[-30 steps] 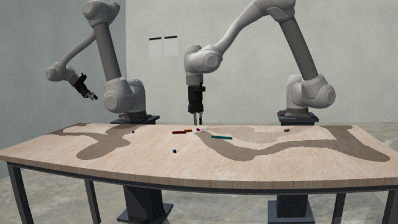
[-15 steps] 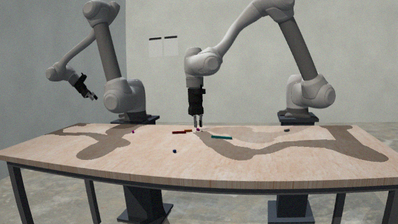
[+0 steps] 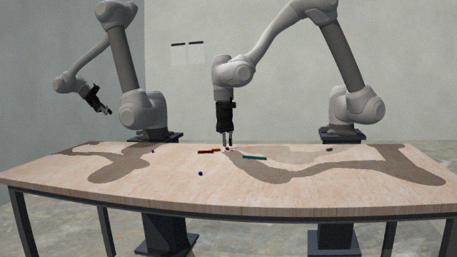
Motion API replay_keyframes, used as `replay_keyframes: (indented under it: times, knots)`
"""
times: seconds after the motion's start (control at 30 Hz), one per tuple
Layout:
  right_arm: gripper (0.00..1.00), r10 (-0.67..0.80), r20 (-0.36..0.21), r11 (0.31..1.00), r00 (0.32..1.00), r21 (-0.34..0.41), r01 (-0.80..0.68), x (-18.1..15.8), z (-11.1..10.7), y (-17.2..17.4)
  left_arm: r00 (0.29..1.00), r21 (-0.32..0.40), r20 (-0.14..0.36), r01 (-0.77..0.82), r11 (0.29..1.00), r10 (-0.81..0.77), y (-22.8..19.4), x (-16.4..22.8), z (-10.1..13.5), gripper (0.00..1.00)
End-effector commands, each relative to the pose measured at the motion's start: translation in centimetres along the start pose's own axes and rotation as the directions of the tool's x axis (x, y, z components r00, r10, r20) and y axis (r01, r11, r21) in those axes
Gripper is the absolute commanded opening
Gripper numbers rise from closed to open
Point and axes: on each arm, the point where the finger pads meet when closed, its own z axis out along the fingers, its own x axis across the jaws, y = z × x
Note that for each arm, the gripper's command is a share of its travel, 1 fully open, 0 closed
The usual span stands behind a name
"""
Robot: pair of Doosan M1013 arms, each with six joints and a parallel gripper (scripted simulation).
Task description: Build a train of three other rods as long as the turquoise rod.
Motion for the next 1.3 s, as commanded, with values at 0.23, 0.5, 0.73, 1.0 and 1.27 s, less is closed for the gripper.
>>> replay_keyframes:
  times: [0.23,0.5,0.73,1.0,1.27]
  knots:
    - [1.00,0.000,0.000,1.000,1.000,-0.001,0.000,0.0,0.0,0.0,1.000,0.000,-0.002,0.000,1.000,0.000,0.0,0.1,0.0,0.54]
    - [1.00,0.000,0.000,1.000,1.000,-0.001,0.000,0.0,0.0,0.0,1.000,0.000,-0.002,0.000,1.000,0.000,0.0,0.1,0.5,0.54]
    - [1.00,0.000,0.000,1.000,1.000,-0.001,0.000,0.0,0.0,0.0,1.000,0.000,-0.002,0.000,1.000,0.000,0.0,0.1,1.1,0.54]
    - [1.00,0.000,0.000,1.000,1.000,-0.001,0.000,0.0,0.0,0.0,1.000,0.000,-0.002,0.000,1.000,0.000,0.0,0.1,1.3,0.54]
    - [1.00,0.000,0.000,1.000,1.000,-0.001,0.000,0.0,0.0,0.0,1.000,0.000,-0.002,0.000,1.000,0.000,0.0,0.1,1.4,0.54]
